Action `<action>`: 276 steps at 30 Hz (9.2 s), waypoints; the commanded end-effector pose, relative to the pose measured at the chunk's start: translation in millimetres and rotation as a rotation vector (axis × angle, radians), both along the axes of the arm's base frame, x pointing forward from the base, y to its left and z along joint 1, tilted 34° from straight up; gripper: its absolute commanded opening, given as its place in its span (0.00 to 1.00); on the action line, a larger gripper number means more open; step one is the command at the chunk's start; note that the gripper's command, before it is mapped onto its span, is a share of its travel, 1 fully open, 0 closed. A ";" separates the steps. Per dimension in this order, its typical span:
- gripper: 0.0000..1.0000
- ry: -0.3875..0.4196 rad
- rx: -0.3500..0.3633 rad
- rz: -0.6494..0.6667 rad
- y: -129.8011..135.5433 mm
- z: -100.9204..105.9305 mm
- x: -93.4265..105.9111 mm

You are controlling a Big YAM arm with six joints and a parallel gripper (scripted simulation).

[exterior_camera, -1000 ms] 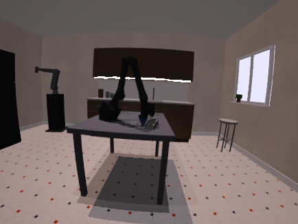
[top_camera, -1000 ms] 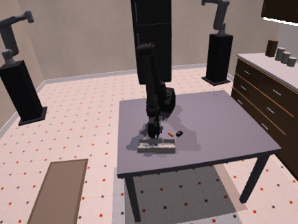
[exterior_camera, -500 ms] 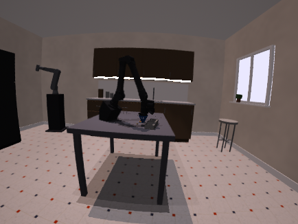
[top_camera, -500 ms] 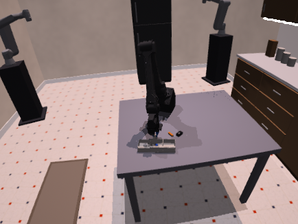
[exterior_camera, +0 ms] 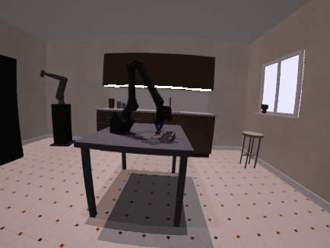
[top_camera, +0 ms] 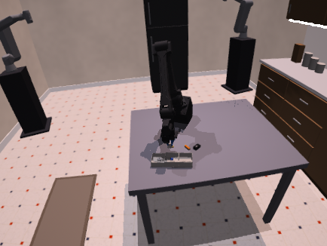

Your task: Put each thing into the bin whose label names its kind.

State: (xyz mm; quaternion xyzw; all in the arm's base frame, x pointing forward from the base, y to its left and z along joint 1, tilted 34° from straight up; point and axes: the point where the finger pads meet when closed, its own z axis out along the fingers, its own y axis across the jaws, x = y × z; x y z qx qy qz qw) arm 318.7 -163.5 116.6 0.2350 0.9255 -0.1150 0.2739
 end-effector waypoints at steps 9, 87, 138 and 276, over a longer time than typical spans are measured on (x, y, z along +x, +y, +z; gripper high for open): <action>0.20 -0.015 -0.006 0.001 -1.2 8.7 6.2; 0.20 -0.525 0.660 -1.165 -9.2 68.9 83.4; 0.31 -0.502 0.650 -1.170 -20.4 26.6 88.8; 0.30 -0.426 0.538 -0.979 -3.9 -75.8 -9.1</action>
